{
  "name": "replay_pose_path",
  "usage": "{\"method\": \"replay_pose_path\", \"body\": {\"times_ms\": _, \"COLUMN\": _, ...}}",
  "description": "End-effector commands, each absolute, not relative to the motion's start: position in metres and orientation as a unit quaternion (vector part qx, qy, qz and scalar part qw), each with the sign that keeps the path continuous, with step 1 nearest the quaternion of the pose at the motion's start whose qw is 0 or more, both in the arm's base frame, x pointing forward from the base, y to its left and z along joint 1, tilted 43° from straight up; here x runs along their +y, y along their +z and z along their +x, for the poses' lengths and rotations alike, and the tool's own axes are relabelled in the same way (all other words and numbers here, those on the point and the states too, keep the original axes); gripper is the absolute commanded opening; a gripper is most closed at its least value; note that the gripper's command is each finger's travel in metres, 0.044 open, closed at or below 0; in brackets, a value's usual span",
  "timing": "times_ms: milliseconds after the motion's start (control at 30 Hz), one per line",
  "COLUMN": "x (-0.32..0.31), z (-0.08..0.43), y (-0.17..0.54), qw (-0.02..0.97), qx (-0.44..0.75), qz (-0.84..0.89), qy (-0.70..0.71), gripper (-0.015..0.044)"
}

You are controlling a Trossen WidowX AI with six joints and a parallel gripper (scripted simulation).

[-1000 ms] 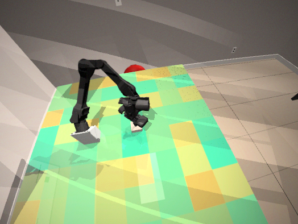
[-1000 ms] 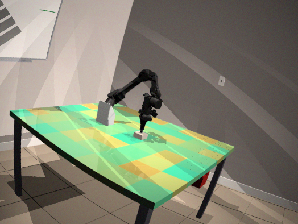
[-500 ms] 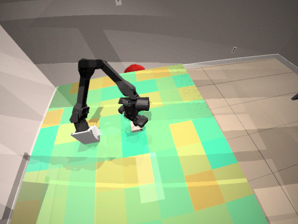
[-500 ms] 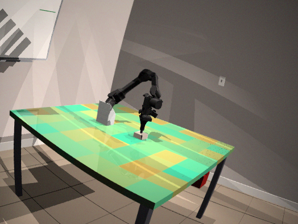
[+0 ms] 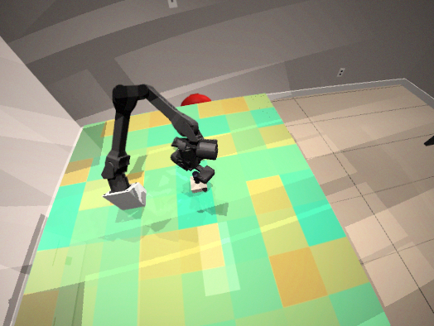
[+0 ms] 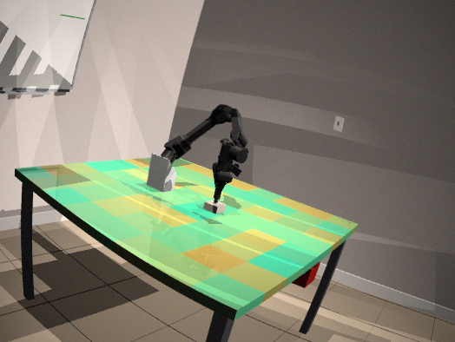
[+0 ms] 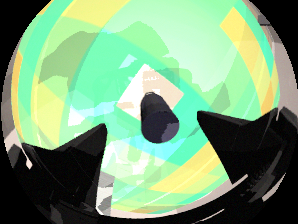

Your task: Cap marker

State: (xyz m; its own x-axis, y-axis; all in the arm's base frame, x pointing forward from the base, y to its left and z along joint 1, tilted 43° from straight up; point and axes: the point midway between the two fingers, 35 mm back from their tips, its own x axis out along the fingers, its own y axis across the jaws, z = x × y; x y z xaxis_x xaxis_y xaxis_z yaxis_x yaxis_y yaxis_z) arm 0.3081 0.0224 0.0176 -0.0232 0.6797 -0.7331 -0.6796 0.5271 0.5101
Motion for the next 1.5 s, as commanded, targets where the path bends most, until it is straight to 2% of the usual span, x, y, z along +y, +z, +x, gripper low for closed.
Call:
{"method": "replay_pose_path", "body": {"times_ms": 0, "x": -0.015, "z": 0.31, "y": 0.055, "qw": 0.707, "qx": 0.519, "qz": -0.005, "qy": 0.481, "gripper": 0.044}}
{"method": "replay_pose_path", "body": {"times_ms": 167, "x": -0.017, "z": 0.31, "y": 0.058, "qw": 0.707, "qx": 0.519, "qz": -0.005, "qy": 0.481, "gripper": 0.044}}
{"method": "replay_pose_path", "body": {"times_ms": 500, "x": -0.011, "z": 0.312, "y": 0.051, "qw": 0.663, "qx": 0.655, "qz": 0.247, "qy": 0.267, "gripper": 0.0177}}
{"method": "replay_pose_path", "body": {"times_ms": 733, "x": -0.011, "z": 0.312, "y": 0.05, "qw": 0.661, "qx": 0.657, "qz": 0.252, "qy": 0.262, "gripper": 0.0}}
{"method": "replay_pose_path", "body": {"times_ms": 1467, "x": -0.003, "z": 0.312, "y": 0.041, "qw": 0.661, "qx": 0.657, "qz": 0.252, "qy": 0.262, "gripper": 0.0}}
